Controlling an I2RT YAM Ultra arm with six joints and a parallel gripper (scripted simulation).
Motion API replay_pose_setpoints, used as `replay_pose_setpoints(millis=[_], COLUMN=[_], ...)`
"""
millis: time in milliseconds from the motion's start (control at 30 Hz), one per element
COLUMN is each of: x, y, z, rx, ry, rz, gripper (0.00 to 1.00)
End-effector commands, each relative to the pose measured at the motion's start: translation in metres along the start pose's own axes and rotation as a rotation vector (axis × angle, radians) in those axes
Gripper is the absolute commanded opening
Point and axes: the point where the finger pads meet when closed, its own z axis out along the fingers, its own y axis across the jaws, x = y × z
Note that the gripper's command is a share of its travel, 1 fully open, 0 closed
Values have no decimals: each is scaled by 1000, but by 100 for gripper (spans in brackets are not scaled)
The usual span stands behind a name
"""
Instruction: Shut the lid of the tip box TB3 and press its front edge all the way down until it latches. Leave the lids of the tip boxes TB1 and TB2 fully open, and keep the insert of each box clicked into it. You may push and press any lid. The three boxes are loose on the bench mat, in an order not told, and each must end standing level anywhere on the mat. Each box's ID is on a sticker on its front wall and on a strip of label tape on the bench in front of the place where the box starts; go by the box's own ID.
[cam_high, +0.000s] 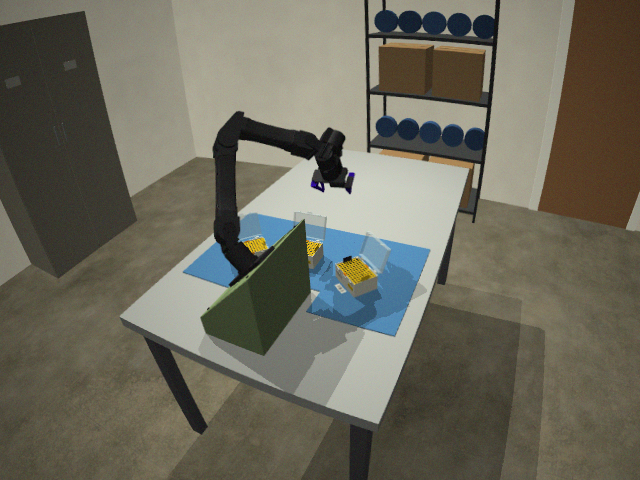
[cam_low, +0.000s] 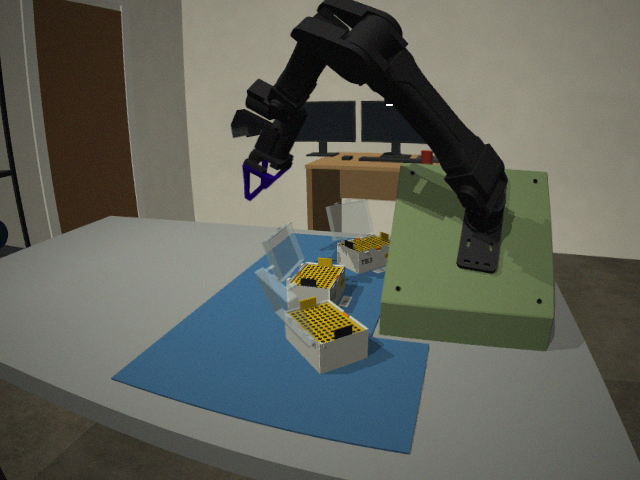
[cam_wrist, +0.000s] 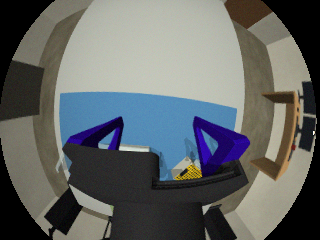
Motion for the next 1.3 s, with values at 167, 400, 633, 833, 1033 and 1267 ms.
replay_pose_setpoints(millis=[167, 400, 633, 833, 1033, 1267], x=[-4, -4, -5, -2, 6, 15], y=[-1, -1, 11, 29, 51, 67], z=[-4, -4, -13, -26, -42, -54], rx=[4, 4, 58, 109, 160, 213], ry=[-12, -12, 8, 38, 68, 96], rz=[-5, -5, -6, -1, 2, 3], gripper=[100, 100, 0, 0, 0, 0])
